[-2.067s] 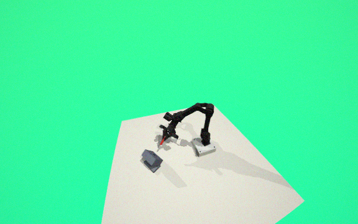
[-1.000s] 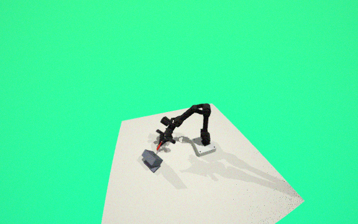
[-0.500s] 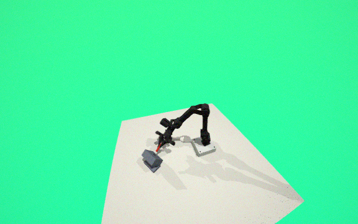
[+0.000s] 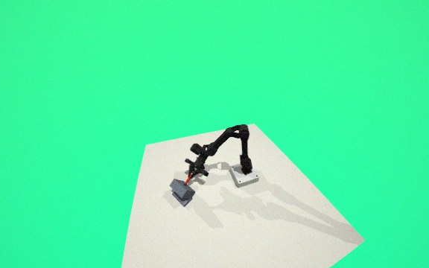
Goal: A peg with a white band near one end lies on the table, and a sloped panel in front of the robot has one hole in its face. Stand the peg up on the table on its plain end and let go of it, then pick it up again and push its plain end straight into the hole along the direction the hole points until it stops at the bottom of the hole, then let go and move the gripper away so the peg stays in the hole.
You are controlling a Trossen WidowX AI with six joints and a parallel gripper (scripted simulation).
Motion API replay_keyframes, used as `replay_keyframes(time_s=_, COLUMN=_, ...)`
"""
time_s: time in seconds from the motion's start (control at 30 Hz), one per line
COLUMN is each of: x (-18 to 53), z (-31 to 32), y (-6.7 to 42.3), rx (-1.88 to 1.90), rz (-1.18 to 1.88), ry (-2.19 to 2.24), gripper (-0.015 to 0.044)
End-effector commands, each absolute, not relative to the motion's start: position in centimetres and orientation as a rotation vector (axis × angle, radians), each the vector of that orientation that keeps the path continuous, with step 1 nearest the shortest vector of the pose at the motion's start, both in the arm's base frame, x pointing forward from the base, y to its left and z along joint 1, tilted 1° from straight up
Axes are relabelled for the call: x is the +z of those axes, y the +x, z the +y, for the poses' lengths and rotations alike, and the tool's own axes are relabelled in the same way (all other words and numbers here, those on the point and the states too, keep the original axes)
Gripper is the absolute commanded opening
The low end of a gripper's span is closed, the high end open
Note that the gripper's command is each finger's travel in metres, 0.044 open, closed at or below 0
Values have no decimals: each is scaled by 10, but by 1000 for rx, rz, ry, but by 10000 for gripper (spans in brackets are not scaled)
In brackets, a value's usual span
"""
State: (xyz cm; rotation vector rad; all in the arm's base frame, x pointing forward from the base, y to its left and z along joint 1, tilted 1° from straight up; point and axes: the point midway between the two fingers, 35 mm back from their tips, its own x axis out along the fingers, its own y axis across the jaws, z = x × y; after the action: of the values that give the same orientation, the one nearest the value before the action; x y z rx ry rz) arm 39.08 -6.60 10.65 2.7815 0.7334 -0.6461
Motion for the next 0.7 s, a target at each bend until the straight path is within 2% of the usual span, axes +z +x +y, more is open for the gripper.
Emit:
replay_keyframes(time_s=0.0, x=101, z=-65, y=395, rx=-657, rz=728, ry=2787, gripper=0)
replay_keyframes(time_s=0.67, x=104, z=-65, y=394, rx=-646, rz=734, ry=2781, gripper=0)
